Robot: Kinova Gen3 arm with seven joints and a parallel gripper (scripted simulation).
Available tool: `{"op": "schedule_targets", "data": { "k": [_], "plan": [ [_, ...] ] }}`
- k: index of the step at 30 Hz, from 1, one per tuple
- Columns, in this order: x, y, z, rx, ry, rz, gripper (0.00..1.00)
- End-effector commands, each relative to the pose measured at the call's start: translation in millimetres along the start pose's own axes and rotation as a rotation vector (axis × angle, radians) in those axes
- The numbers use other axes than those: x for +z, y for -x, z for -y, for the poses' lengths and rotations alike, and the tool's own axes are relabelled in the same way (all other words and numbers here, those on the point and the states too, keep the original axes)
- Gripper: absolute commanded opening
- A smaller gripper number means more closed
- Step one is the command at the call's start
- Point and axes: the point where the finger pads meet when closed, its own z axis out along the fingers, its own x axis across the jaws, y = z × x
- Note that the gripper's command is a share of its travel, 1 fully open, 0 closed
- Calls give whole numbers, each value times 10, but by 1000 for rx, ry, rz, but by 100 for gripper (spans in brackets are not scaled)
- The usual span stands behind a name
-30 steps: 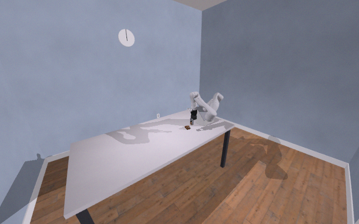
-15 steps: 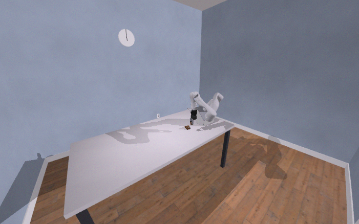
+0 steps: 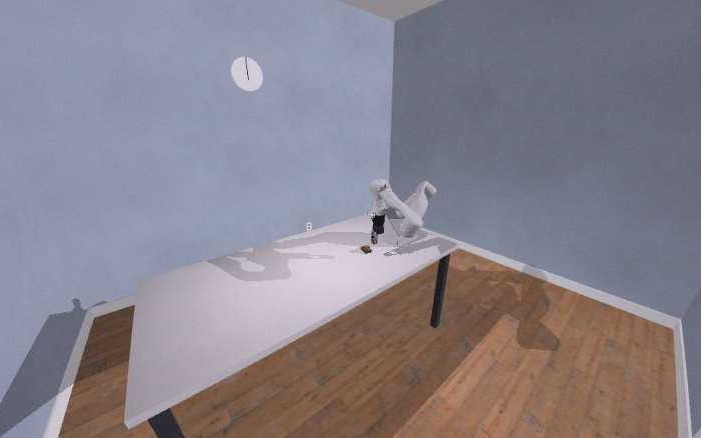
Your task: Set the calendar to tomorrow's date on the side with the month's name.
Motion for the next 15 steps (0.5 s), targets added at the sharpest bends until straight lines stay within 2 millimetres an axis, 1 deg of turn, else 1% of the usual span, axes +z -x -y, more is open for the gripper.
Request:
{"op": "schedule_targets", "data": {
  "k": [1,6,8,15],
  "plan": [
    [5,1,3,0,-1,0,57],
    [98,2,5,1,-1,0,57],
    [98,2,5,1,-1,0,57],
    [384,6,13,1,-1,0,57]
  ]
}}
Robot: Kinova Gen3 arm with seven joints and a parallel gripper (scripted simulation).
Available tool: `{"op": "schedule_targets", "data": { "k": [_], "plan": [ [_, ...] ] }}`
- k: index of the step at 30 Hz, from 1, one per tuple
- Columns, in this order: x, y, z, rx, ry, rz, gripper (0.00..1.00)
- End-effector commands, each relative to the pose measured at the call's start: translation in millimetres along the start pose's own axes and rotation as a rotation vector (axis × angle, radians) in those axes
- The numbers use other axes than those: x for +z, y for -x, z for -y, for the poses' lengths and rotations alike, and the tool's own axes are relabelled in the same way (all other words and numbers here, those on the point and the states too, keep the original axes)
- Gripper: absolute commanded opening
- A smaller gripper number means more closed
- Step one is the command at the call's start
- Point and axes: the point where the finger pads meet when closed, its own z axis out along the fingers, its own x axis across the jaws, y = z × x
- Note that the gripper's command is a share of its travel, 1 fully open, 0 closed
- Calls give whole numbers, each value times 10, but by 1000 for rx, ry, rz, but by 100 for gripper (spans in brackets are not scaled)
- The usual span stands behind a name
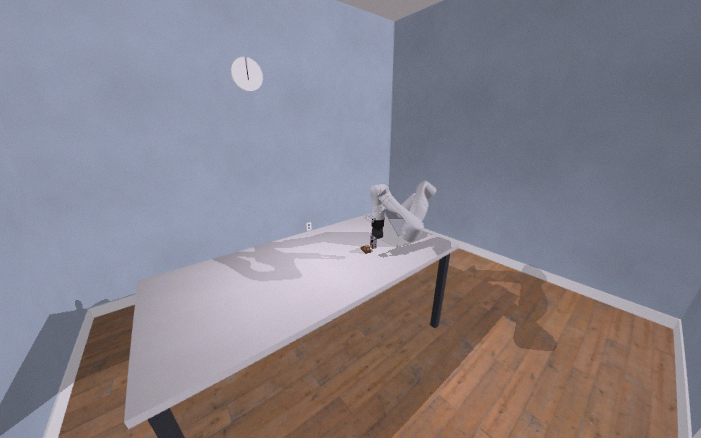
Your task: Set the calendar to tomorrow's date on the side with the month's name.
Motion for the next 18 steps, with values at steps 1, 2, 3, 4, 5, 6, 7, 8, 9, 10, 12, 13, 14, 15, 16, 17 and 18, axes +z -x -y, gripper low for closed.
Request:
{"op": "schedule_targets", "data": {
  "k": [1,2,3,4,5,6,7,8,9,10,12,13,14,15,16,17,18],
  "plan": [
    [154,-3,-53,-3,17,-6,57],
    [203,-3,-53,-3,17,-6,57],
    [253,-2,-52,-3,17,-6,57],
    [302,-2,-52,-3,17,-6,57],
    [349,-1,-52,-3,17,-6,57],
    [395,-1,-51,-3,17,-6,57],
    [438,-1,-51,-3,17,-6,57],
    [479,-1,-50,-3,17,-6,57],
    [479,-1,-50,-3,17,-6,57],
    [479,-1,-50,-3,17,-6,57],
    [550,0,-50,-3,17,-6,57],
    [580,0,-50,-3,17,-6,57],
    [606,0,-49,-3,17,-6,57],
    [628,1,-49,-3,17,-6,57],
    [645,1,-49,-3,17,-6,57],
    [659,1,-49,-3,17,-6,57],
    [668,1,-49,-3,17,-6,57]
  ]
}}
